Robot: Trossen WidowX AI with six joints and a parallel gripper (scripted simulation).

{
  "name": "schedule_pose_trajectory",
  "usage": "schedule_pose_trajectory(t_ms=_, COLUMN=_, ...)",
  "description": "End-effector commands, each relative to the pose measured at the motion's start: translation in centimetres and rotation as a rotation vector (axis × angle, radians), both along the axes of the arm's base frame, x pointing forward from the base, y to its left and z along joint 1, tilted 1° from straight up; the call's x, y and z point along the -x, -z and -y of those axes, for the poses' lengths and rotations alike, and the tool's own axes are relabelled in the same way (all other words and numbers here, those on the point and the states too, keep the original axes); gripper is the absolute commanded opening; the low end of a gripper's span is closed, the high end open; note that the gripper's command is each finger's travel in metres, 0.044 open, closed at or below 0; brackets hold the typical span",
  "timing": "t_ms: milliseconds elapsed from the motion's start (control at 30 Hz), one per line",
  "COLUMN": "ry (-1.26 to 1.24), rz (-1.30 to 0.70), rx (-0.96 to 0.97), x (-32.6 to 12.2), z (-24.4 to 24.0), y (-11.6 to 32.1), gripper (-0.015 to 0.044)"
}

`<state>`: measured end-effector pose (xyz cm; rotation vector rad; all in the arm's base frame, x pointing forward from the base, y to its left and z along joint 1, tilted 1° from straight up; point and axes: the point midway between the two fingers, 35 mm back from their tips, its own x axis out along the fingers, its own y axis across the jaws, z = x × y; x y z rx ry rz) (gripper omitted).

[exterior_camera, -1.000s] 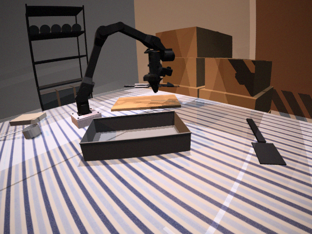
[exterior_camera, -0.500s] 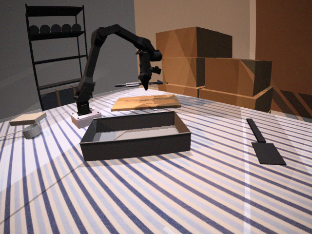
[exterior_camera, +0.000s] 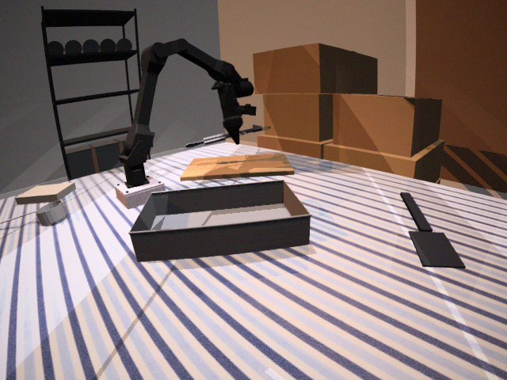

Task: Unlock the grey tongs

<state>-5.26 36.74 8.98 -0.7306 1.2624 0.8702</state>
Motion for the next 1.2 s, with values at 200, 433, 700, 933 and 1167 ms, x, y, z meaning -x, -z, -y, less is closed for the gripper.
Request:
schedule_pose_trajectory(t_ms=200, ry=-0.067, rz=0.209, rx=-0.29, x=0.7, z=-0.5, y=-3.3, gripper=-0.015)
schedule_pose_trajectory(t_ms=433, ry=-0.065, rz=0.338, rx=-0.501, x=1.1, z=-0.2, y=-6.2, gripper=-0.015)
schedule_pose_trajectory(t_ms=700, ry=-0.016, rz=0.452, rx=-0.739, x=1.4, z=1.3, y=-9.7, gripper=-0.015)
schedule_pose_trajectory(t_ms=933, ry=0.061, rz=0.516, rx=-0.916, x=1.3, z=3.3, y=-12.4, gripper=-0.015)
schedule_pose_trajectory(t_ms=1167, ry=0.063, rz=0.518, rx=-0.921, x=1.3, z=3.3, y=-12.4, gripper=-0.015)
